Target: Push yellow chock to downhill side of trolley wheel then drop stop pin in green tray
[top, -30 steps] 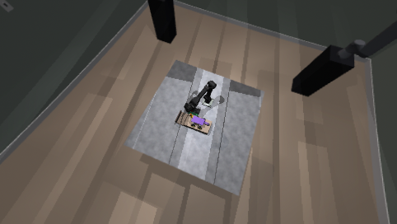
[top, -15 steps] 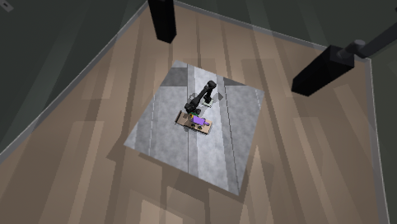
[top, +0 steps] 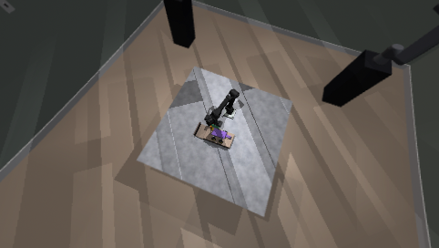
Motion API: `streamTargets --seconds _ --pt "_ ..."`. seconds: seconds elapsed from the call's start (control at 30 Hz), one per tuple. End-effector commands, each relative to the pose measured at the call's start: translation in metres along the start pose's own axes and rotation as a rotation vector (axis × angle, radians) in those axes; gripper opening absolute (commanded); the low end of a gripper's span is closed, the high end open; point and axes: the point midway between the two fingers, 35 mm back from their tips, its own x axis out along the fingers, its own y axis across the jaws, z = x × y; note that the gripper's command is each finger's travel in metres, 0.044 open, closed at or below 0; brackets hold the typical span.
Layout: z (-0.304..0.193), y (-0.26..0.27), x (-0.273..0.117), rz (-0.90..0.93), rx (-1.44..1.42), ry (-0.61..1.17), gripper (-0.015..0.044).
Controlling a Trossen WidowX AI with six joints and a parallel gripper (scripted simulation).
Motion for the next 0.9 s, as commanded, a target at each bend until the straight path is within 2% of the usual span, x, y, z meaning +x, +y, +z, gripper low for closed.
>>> streamTargets --seconds 0.0,0.87 --pt "0.0014 -0.0027 0.002 0.0 0.0 -0.009 0.019" --pt "0.0006 -0.0126 0.0043 -0.001 0.0 -0.009 0.019"
